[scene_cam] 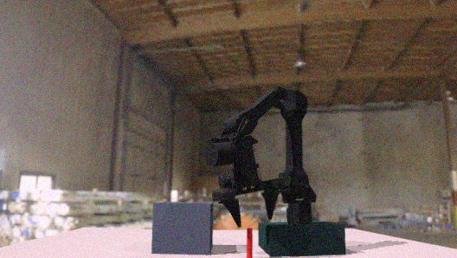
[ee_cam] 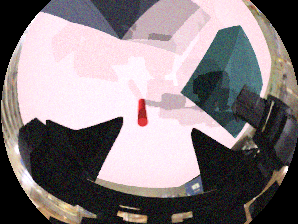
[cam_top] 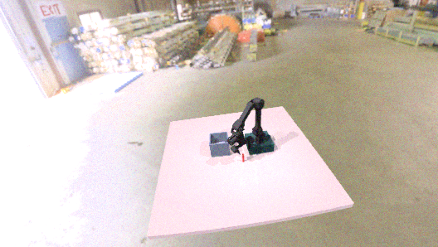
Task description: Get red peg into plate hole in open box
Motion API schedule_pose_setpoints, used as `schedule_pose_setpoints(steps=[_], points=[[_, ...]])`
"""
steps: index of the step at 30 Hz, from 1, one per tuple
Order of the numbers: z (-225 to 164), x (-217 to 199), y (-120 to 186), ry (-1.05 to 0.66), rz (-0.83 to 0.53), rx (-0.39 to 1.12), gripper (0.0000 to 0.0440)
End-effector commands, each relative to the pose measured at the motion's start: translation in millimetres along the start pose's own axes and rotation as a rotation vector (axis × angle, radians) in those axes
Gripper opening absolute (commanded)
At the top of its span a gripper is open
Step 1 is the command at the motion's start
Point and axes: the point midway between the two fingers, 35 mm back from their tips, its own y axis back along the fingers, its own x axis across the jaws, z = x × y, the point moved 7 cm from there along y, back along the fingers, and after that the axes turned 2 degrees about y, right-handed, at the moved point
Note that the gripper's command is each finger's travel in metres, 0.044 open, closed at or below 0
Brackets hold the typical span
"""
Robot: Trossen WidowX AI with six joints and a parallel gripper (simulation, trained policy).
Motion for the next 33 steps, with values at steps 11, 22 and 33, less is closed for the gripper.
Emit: schedule_pose_setpoints(steps=[11,22,33], points=[[2.9,2.6,-41.0,-0.081,0.007,-0.029,0.0427],[-0.2,14.8,-63.8,-0.092,0.032,-0.018,0.0191],[-5.8,29.3,-64.4,-0.071,0.087,0.017,0.0021]])
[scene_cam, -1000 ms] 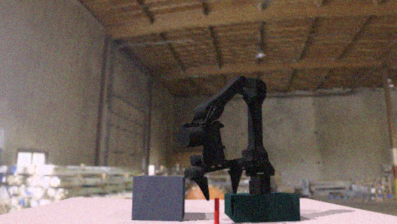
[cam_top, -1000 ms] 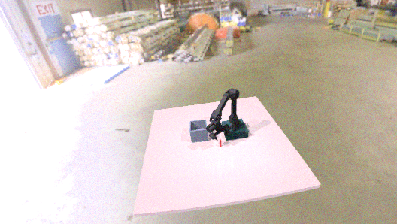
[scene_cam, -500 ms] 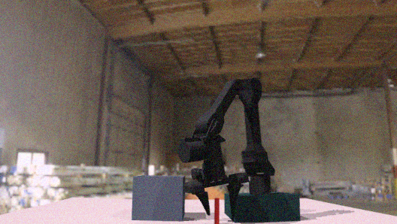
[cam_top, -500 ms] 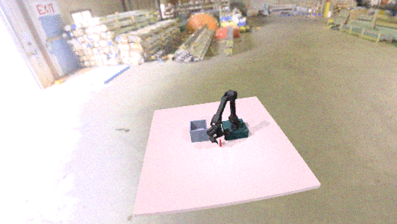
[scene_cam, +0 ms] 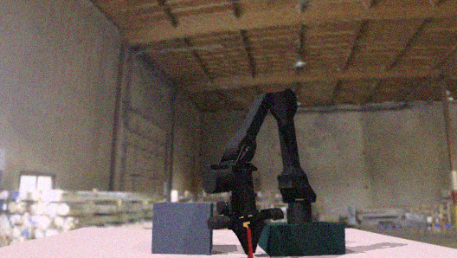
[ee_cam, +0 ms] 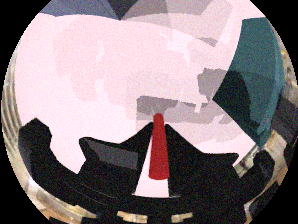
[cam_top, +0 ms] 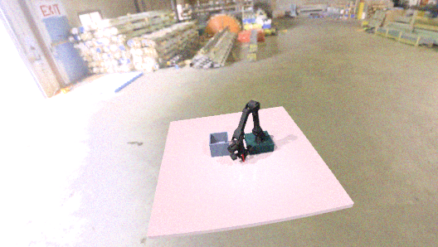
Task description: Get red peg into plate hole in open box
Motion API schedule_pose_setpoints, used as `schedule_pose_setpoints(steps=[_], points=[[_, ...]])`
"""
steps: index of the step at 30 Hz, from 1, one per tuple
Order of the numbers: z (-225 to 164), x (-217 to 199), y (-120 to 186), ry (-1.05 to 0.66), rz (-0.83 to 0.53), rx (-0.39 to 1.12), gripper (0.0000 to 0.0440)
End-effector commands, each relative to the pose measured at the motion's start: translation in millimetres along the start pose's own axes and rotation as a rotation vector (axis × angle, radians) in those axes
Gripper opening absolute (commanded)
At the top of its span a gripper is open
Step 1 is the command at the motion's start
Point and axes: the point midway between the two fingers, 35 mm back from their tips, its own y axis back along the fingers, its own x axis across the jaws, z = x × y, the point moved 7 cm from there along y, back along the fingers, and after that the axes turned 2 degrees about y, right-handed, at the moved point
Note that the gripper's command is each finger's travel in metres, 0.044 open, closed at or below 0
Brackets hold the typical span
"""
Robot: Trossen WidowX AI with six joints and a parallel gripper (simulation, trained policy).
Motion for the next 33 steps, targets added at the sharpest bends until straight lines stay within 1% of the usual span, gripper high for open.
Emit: schedule_pose_setpoints(steps=[1,9,17,26,33], points=[[-2.6,5.0,5.9,-0.008,0.028,0.02,0.002],[-6.8,12.8,23.9,-0.037,0.088,0.058,0.0],[-9.0,21.5,47.6,-0.054,0.162,0.093,0.0],[-6.9,32.5,84.3,-0.05,0.265,0.118,0.0],[2.5,39.5,115.9,-0.041,0.346,0.105,0.0]])
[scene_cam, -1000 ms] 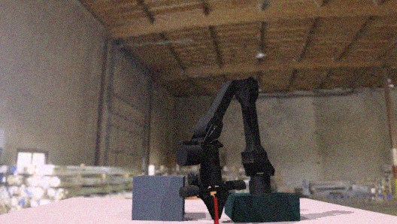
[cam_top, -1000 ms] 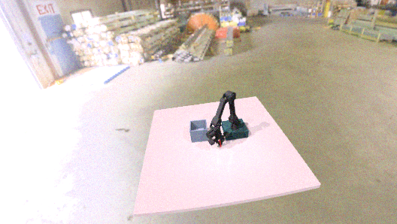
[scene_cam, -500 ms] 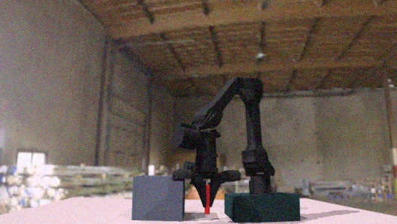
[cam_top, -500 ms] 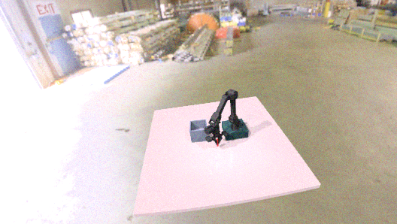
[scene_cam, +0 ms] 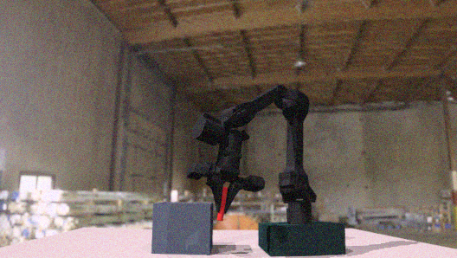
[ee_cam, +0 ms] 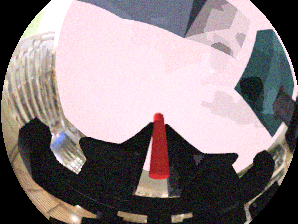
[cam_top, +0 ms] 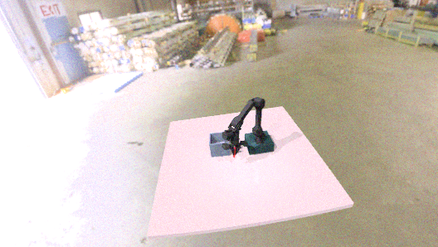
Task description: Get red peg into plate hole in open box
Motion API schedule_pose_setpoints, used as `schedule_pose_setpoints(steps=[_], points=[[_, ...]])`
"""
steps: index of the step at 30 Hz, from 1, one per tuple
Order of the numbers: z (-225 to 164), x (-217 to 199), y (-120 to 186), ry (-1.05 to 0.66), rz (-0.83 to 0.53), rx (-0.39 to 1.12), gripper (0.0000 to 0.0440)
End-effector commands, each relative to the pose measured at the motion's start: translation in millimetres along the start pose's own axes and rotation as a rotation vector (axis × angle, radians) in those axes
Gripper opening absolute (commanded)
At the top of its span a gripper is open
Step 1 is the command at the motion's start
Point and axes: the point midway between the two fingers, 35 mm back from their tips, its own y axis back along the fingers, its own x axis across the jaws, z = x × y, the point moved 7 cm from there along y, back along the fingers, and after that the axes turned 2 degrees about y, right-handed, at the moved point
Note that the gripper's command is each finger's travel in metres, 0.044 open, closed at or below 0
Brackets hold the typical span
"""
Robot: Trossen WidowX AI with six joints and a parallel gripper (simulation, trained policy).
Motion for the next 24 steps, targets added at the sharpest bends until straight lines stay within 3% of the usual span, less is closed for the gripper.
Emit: schedule_pose_setpoints(steps=[1,13,24], points=[[4.1,8.2,14.2,0.007,0.039,-0.011,0.0],[33.7,28.1,62.3,0.008,0.12,-0.078,0.0],[71.3,34.1,79.4,-0.025,0.124,-0.158,0.0]])
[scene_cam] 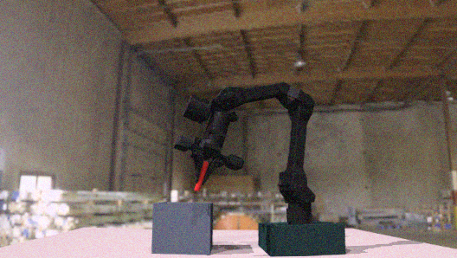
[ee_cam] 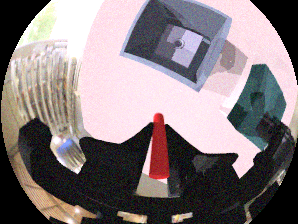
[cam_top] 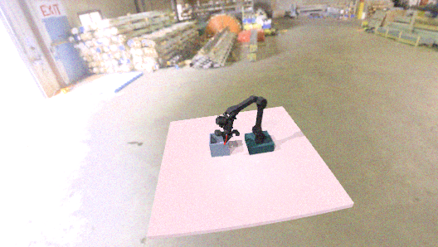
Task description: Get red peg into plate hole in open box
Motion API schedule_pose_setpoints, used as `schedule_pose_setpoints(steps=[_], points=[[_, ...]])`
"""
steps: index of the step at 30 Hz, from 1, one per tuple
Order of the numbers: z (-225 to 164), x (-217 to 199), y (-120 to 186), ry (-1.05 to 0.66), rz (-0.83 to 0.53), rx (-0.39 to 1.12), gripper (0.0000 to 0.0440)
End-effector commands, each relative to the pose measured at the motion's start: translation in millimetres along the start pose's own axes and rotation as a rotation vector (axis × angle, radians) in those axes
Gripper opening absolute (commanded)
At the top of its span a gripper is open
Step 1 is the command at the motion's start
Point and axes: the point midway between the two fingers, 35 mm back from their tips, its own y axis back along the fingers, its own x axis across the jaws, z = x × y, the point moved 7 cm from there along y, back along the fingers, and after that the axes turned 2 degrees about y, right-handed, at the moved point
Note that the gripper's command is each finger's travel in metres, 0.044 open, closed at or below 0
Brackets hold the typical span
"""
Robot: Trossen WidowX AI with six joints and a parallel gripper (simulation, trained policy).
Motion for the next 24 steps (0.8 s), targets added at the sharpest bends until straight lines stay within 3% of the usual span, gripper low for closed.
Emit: schedule_pose_setpoints(steps=[1,24], points=[[10.4,2.7,3.0,-0.006,0.0,-0.023,0.0],[75.8,4.0,-5.3,-0.049,-0.103,-0.088,0.0]])
